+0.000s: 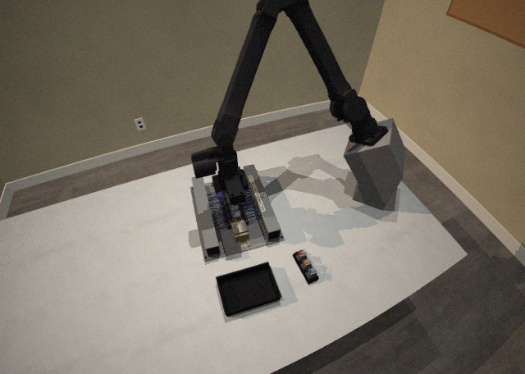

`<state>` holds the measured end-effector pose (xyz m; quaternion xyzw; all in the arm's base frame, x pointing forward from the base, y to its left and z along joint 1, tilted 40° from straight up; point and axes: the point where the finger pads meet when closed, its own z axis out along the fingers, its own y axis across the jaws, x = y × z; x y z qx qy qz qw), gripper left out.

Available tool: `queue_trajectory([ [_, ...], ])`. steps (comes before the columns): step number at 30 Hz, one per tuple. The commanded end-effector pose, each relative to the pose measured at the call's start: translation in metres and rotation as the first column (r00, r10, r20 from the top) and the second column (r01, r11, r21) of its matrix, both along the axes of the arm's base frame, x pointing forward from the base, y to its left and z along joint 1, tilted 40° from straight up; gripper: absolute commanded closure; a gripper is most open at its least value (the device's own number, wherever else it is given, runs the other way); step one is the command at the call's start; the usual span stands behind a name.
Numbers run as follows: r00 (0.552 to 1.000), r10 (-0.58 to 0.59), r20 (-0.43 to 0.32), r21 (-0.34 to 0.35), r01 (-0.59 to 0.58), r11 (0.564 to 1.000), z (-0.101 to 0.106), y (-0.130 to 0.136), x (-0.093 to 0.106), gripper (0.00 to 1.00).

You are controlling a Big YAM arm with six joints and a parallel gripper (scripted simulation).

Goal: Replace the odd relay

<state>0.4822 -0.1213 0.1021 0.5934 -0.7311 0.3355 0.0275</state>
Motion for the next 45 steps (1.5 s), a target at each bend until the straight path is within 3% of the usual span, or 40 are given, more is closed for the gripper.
queue_trajectory([
  [1,1.0,0.012,0.02,0.003,-0.012,1.0,0.0,0.008,0.005,0.41],
  [23,1.0,0.01,0.023,0.003,-0.011,1.0,0.002,0.007,0.005,0.41],
  [45,1.0,0.009,0.008,0.0,-0.009,1.0,-0.015,-0.008,0.01,0.41],
])
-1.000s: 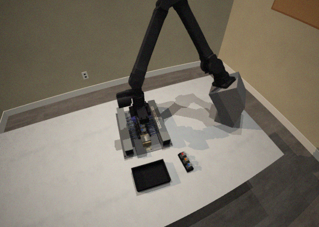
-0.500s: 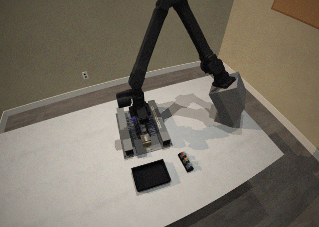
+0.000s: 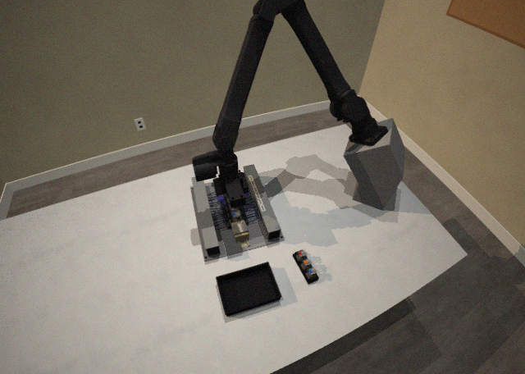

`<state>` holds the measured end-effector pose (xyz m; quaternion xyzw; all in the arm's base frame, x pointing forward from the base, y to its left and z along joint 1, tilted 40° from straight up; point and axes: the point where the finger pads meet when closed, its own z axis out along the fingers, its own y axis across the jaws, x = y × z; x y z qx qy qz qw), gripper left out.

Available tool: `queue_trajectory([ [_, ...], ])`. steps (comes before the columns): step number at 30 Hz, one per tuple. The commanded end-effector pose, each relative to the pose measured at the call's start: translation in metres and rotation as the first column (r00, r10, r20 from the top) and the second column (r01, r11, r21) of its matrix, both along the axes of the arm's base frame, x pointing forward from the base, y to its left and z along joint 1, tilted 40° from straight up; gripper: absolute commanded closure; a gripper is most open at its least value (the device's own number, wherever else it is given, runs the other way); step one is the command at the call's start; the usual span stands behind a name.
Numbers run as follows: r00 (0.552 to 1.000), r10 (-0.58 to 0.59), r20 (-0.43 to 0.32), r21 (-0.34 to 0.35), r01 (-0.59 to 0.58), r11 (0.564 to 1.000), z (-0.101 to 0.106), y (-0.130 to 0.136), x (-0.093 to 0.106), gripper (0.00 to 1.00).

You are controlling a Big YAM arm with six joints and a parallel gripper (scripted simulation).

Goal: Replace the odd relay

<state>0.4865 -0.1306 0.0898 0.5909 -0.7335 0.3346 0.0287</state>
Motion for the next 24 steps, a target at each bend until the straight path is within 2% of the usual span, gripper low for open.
queue_trajectory([
  [1,1.0,0.019,0.009,-0.002,-0.019,1.0,-0.003,0.002,0.007,0.41],
  [17,1.0,0.021,0.019,-0.004,-0.021,1.0,-0.009,-0.005,0.017,0.41],
  [24,0.999,0.024,0.036,-0.005,-0.024,1.0,-0.004,-0.003,0.02,0.41],
])
